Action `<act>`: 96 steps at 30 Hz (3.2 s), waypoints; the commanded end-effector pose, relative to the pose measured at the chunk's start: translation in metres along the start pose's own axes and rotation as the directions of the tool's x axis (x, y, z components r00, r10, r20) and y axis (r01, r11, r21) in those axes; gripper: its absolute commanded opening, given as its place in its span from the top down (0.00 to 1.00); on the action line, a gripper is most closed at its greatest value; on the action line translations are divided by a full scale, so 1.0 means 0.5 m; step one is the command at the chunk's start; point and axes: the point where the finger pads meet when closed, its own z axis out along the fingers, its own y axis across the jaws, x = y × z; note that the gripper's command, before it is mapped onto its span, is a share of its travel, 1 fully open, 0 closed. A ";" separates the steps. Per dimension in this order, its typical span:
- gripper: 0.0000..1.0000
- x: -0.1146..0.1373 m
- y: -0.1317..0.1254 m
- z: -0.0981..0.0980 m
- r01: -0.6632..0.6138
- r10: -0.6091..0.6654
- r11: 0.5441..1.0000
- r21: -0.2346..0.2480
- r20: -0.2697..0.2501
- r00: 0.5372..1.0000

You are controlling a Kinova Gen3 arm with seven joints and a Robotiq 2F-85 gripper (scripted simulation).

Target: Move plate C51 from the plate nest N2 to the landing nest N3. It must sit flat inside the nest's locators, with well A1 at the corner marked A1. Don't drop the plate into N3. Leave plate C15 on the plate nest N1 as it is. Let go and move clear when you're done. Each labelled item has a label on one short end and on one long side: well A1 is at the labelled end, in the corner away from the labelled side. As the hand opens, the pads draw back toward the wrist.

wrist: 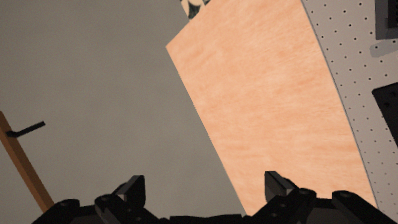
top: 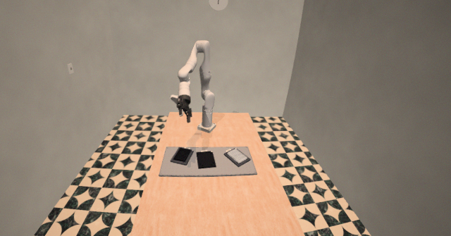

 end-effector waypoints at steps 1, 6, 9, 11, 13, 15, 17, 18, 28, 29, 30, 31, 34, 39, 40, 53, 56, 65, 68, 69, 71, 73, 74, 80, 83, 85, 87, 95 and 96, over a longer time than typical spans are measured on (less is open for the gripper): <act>0.00 -0.001 -0.001 0.000 0.001 -0.001 1.000 0.001 0.000 1.000; 0.00 -0.001 -0.001 0.000 0.001 -0.001 1.000 0.001 0.000 1.000; 0.00 -0.001 -0.001 0.000 0.001 -0.001 1.000 0.001 0.000 1.000; 0.00 -0.001 -0.001 0.000 0.001 -0.001 1.000 0.001 0.000 1.000; 0.00 -0.001 -0.001 0.000 0.001 -0.001 1.000 0.001 0.000 1.000; 0.00 -0.001 -0.001 0.000 0.001 -0.001 1.000 0.001 0.000 1.000; 0.00 -0.001 -0.001 0.000 0.001 -0.001 1.000 0.001 0.000 1.000; 0.00 0.003 0.004 0.001 -0.007 0.007 1.000 -0.001 -0.006 1.000; 0.00 0.023 0.035 0.009 -0.085 0.084 0.996 -0.020 -0.066 0.994; 0.00 0.025 0.038 0.010 -0.093 0.091 0.995 -0.021 -0.072 0.993; 0.00 0.027 0.041 0.010 -0.101 0.099 0.995 -0.023 -0.078 0.992; 0.00 0.029 0.044 0.011 -0.109 0.106 0.994 -0.025 -0.084 0.991; 0.00 0.031 0.047 0.012 -0.117 0.114 0.993 -0.026 -0.090 0.989; 0.00 0.041 0.062 0.016 -0.156 0.151 0.987 -0.033 -0.121 0.981; 0.00 0.043 0.066 0.017 -0.164 0.158 0.986 -0.034 -0.127 0.979; 0.00 0.064 0.099 0.025 -0.250 0.237 0.967 -0.044 -0.194 0.952; 0.00 0.070 0.108 0.027 -0.273 0.258 0.961 -0.046 -0.213 0.942; 0.00 0.088 0.136 0.034 -0.342 0.318 0.938 -0.048 -0.267 0.910; 0.00 0.090 0.139 0.035 -0.350 0.325 0.936 -0.048 -0.273 0.905; 0.00 0.092 0.142 0.036 -0.357 0.331 0.933 -0.048 -0.279 0.901; 0.00 0.096 0.148 0.037 -0.372 0.344 0.927 -0.047 -0.291 0.893; 0.00 0.100 0.154 0.039 -0.387 0.356 0.921 -0.047 -0.303 0.884; 0.00 0.102 0.157 0.040 -0.395 0.363 0.918 -0.046 -0.309 0.879; 0.00 0.114 0.176 0.044 -0.439 0.399 0.898 -0.044 -0.345 0.850; 0.00 0.120 0.185 0.047 -0.460 0.416 0.887 -0.041 -0.362 0.834; 0.00 0.120 0.185 0.047 -0.460 0.416 0.887 -0.041 -0.362 0.834; 0.00 0.124 0.191 0.048 -0.475 0.427 0.879 -0.040 -0.374 0.823; 0.00 0.140 0.216 0.054 -0.530 0.470 0.847 -0.031 -0.419 0.776; 0.00 0.142 0.219 0.055 -0.537 0.475 0.843 -0.030 -0.425 0.770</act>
